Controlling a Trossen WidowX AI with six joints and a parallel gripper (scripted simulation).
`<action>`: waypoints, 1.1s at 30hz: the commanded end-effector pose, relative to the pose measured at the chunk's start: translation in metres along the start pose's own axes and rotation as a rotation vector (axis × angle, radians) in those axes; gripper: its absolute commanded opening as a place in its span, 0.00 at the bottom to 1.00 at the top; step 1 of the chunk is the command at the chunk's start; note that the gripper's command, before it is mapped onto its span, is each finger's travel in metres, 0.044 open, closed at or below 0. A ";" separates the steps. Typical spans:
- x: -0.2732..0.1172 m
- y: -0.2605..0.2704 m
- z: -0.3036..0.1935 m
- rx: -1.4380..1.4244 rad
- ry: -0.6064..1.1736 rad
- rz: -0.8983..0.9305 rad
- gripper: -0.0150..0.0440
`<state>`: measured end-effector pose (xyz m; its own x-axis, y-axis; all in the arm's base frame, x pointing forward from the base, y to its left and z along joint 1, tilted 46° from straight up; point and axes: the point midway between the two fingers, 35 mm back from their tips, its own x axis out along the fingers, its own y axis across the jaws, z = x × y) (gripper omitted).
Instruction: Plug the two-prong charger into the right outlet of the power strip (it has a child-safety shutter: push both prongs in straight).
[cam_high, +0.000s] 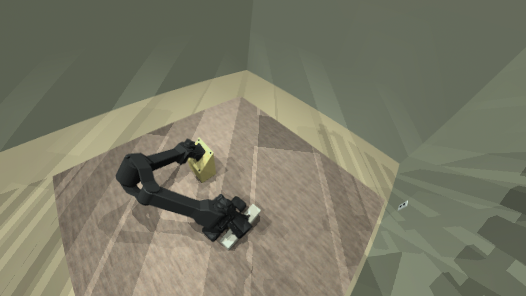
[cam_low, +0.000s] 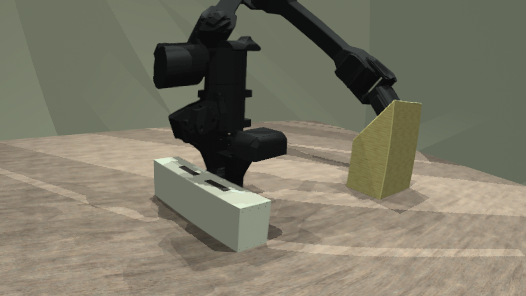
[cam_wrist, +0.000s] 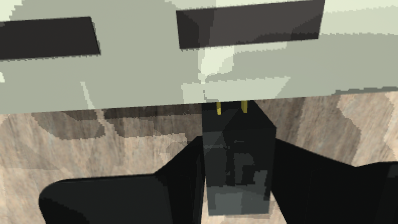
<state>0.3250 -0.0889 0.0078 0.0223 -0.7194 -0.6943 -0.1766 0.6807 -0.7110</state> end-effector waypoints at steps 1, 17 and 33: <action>-0.001 -0.001 0.002 0.006 -0.001 -0.003 0.25; -0.001 -0.002 0.006 0.007 -0.001 -0.003 0.25; -0.002 -0.002 0.010 0.007 -0.001 -0.003 0.25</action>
<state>0.3327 -0.0875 0.0077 0.0213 -0.7196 -0.6941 -0.1777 0.6804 -0.7109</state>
